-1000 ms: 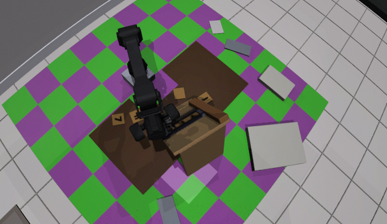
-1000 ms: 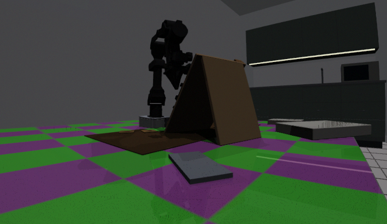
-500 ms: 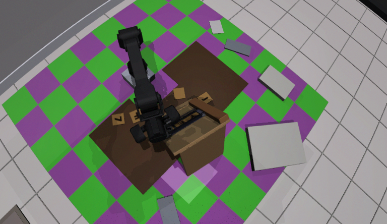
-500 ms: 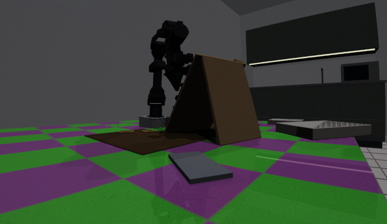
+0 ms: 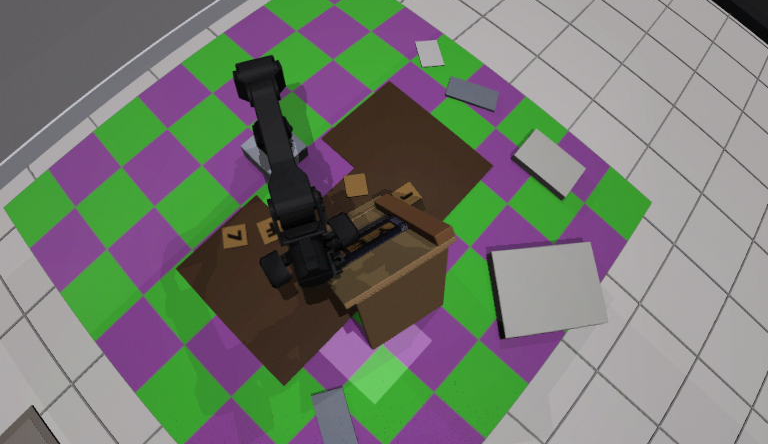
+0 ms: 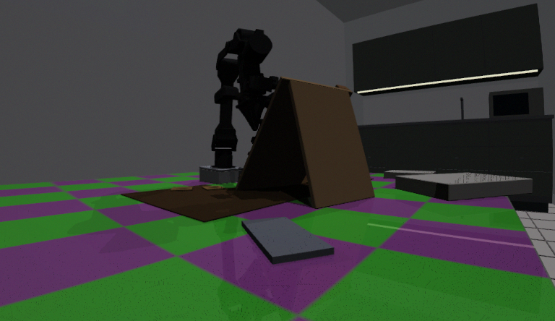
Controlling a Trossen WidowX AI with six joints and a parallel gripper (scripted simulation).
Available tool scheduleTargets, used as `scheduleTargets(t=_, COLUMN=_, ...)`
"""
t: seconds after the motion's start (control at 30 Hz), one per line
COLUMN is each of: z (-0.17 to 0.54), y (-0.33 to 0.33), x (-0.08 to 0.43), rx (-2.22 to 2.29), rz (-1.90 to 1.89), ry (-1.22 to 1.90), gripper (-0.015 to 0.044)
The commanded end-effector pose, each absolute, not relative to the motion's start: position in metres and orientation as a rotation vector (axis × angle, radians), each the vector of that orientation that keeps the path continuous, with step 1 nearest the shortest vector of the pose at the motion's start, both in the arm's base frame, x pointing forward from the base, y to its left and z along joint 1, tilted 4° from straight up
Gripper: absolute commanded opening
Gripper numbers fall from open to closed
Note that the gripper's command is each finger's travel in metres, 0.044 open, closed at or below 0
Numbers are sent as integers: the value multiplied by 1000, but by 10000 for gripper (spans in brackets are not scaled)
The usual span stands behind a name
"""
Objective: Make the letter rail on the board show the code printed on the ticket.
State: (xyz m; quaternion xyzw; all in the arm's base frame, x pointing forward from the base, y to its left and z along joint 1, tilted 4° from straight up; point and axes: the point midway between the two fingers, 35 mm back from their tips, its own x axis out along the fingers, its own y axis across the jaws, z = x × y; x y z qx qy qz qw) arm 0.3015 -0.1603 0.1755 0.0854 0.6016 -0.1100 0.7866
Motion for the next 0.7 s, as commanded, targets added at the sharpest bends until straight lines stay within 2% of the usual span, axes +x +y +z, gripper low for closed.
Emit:
scheduleTargets(t=0.0, z=178, y=-163, x=305, rx=181, rz=-244, ry=1286, gripper=0)
scheduleTargets(t=0.67, z=175, y=-161, x=308, rx=181, rz=-244, ry=1286, gripper=0)
